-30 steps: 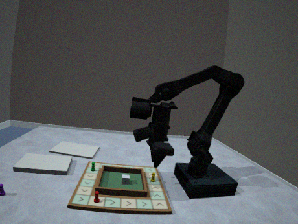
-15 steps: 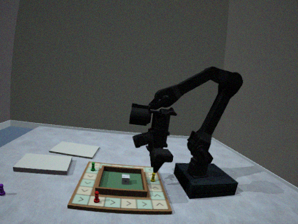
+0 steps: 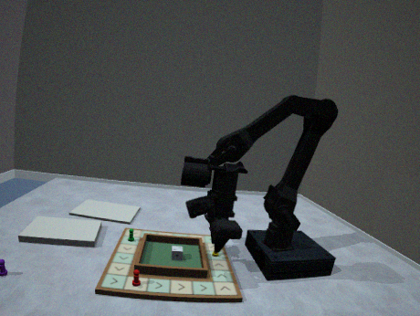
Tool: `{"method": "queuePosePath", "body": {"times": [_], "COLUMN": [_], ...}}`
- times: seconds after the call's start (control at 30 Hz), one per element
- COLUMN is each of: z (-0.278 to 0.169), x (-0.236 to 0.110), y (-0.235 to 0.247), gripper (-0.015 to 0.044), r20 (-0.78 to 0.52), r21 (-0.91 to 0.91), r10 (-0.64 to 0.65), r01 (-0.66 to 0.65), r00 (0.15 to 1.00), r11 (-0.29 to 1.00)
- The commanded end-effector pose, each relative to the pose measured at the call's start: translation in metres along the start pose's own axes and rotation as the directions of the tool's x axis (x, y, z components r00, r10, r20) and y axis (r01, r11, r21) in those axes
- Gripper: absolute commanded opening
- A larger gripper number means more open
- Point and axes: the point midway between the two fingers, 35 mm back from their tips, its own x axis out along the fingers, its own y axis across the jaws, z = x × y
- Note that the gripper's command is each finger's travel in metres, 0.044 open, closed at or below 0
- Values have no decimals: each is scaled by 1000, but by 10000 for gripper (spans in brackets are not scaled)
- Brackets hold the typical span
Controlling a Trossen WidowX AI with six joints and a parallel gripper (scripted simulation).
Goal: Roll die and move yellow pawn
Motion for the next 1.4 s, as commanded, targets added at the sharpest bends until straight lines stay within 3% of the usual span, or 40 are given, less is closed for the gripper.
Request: {"method": "queuePosePath", "body": {"times": [0.0,0.17,0.37,0.57,0.77,1.37], "z": [-2,-3,-3,-3,-1,2], "x": [8,13,13,13,7,-85], "y": [0,0,0,0,0,-2], "gripper": [200,200,43,2,0,0], "r20": [-5,-5,-5,-5,-5,-4], "r21": [-4,-4,-4,-4,-4,-4], "r10": [4,4,4,4,4,4], "r01": [-4,-4,-4,-4,-4,-4], "r00": [1000,1000,1000,1000,1000,1000], "r11": [1000,1000,1000,1000,1000,1000]}}
